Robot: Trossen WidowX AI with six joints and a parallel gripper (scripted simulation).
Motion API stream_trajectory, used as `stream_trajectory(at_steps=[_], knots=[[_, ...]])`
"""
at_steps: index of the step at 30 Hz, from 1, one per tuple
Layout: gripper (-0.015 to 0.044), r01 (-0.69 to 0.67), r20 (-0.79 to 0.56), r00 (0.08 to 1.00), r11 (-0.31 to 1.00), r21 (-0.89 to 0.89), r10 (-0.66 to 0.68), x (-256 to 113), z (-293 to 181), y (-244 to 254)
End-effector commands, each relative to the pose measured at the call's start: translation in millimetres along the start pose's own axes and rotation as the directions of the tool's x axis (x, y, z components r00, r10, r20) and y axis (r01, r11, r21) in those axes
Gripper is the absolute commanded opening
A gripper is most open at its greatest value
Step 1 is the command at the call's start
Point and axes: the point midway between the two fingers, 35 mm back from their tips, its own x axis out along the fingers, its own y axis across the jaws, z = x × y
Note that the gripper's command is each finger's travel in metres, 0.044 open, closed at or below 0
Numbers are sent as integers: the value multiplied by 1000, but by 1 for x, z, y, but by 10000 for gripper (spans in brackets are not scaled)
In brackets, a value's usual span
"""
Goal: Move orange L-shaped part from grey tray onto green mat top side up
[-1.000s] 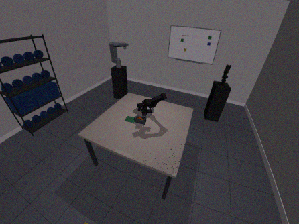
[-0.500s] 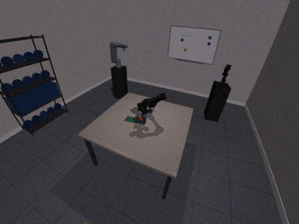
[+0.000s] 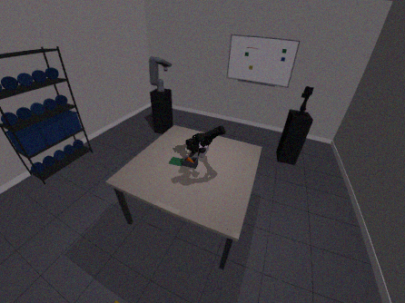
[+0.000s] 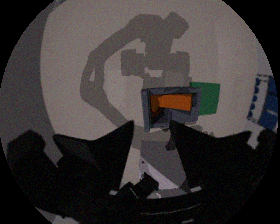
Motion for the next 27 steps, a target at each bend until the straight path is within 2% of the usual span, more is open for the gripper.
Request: stream_trajectory(at_steps=[1,3,6,10,13,14,27], knots=[[280,4,1,1000,985,172,-4,-1,4,-9],[280,5,0,1000,932,362,-6,-2,6,-18],[280,7,-2,1000,772,636,-7,-3,10,-32],[280,8,-5,1000,441,897,-8,-4,14,-52],[280,8,-7,1000,158,987,-8,-4,16,-66],[280,8,-7,1000,106,994,-8,-4,16,-69],[280,8,-7,1000,89,996,-8,3,17,-70]])
